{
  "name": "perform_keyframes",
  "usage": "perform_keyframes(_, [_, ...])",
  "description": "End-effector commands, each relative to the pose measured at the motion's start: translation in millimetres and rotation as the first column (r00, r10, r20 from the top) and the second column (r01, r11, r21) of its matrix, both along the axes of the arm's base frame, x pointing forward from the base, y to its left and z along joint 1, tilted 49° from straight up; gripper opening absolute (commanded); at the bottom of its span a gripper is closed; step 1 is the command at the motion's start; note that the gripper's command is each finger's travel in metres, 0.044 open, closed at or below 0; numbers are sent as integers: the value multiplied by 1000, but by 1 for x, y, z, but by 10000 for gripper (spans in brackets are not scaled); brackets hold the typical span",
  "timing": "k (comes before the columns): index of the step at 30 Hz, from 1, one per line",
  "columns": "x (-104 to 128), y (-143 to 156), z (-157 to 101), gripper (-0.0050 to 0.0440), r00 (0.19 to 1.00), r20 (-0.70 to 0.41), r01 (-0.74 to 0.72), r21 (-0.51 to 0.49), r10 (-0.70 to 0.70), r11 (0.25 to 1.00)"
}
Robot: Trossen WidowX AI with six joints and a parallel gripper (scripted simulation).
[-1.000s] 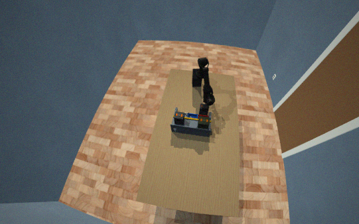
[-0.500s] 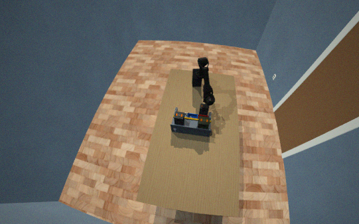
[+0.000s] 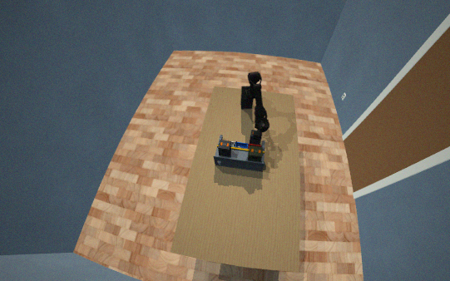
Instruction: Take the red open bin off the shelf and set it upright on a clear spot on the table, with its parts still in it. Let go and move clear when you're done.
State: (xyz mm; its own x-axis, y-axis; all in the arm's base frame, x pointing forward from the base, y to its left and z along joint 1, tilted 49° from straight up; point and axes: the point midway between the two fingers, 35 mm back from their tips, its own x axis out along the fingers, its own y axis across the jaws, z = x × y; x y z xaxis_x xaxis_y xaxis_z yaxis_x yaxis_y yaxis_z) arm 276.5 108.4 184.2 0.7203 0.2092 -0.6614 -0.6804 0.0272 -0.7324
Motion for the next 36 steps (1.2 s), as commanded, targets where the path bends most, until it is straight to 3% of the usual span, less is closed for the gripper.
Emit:
perform_keyframes(1, [-1, 0, 9, 440, 1000, 23, 1, 9, -1, 1000])
perform_keyframes(5, [0, 0, 8, 425, 1000, 22, 0, 10, 0, 1000])
perform_keyframes(36, [0, 0, 8, 440, 1000, 22, 0, 10, 0, 1000])
